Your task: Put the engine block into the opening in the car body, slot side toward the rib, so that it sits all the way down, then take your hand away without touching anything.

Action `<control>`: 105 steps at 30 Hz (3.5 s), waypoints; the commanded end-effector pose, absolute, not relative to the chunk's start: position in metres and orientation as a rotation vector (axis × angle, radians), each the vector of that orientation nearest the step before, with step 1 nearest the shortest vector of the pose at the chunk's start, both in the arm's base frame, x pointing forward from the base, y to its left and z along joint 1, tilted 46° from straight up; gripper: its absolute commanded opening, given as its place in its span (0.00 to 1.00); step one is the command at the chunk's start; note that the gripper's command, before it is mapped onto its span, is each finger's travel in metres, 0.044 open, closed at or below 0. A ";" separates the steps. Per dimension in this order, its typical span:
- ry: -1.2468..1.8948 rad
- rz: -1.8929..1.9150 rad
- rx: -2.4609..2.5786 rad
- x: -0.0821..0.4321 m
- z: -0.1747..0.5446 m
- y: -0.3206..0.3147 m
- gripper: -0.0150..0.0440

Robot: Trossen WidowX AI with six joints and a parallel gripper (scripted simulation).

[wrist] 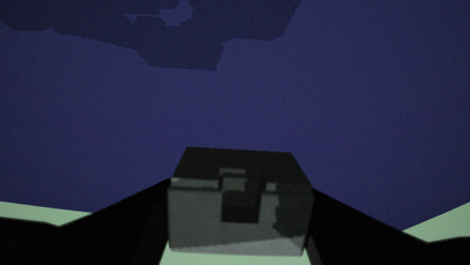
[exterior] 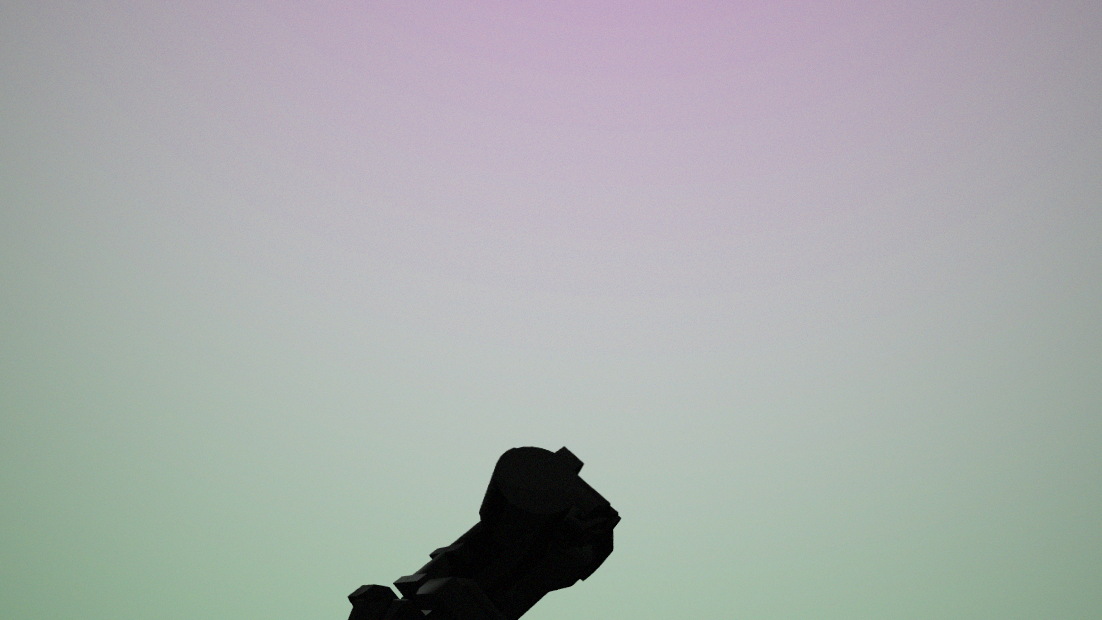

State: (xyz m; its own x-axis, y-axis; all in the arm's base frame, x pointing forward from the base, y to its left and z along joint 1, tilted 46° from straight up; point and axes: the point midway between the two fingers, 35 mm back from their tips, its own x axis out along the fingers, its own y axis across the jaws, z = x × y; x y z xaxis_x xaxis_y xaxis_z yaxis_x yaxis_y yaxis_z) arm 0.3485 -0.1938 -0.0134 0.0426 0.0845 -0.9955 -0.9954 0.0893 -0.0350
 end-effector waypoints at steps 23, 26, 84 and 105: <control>1.294 1.068 -1.207 0.353 -0.038 -0.163 0.25; 1.294 1.068 -1.207 0.354 -0.043 -0.159 0.25; 1.292 1.069 -1.205 0.368 -0.074 -0.118 0.25; 1.288 1.064 -1.208 0.367 -0.070 -0.118 0.83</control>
